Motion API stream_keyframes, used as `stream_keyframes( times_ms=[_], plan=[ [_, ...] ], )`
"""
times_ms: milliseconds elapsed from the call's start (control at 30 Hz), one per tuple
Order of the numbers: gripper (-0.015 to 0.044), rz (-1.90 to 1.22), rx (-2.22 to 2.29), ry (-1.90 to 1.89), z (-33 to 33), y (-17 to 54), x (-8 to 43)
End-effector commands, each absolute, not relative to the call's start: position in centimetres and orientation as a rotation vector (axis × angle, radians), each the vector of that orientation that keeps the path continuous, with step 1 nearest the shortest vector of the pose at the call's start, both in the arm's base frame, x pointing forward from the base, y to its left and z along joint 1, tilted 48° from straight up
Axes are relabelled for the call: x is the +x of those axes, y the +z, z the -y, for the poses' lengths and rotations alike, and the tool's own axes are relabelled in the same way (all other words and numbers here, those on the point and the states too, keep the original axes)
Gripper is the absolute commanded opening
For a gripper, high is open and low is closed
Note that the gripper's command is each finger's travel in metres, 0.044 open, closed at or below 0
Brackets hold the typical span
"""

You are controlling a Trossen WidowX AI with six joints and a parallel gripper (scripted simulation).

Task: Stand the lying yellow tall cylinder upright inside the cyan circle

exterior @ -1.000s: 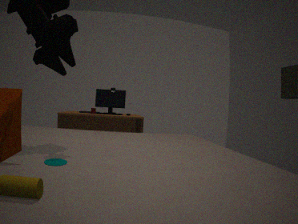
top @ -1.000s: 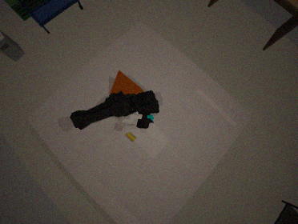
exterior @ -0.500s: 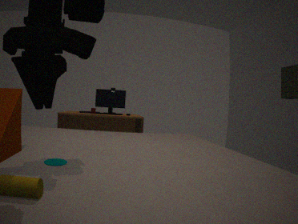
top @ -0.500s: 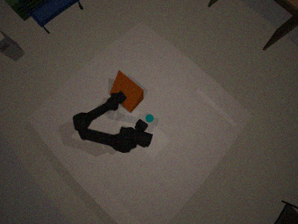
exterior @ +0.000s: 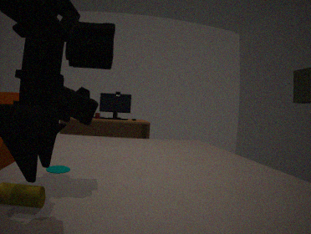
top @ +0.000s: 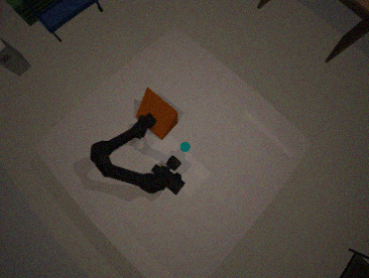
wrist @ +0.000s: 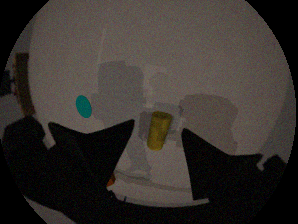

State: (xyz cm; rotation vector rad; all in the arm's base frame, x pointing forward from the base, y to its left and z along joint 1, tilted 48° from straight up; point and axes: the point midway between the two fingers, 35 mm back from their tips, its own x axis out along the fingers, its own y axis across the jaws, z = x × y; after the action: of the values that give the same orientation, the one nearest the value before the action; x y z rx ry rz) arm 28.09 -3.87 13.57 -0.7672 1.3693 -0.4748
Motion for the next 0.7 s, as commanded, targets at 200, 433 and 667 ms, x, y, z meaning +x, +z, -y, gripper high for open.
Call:
stream_keyframes(
  times_ms=[200,433,667],
  plan=[
    [0.0231,-1.365,-0.779,-0.491,6.9,11.5,27.9],
    [0.0105,-1.365,-0.779,-0.491,6.9,11.5,27.9],
    [0.0105,-1.366,-0.775,-0.486,5.8,12.3,27.9]
  ],
)
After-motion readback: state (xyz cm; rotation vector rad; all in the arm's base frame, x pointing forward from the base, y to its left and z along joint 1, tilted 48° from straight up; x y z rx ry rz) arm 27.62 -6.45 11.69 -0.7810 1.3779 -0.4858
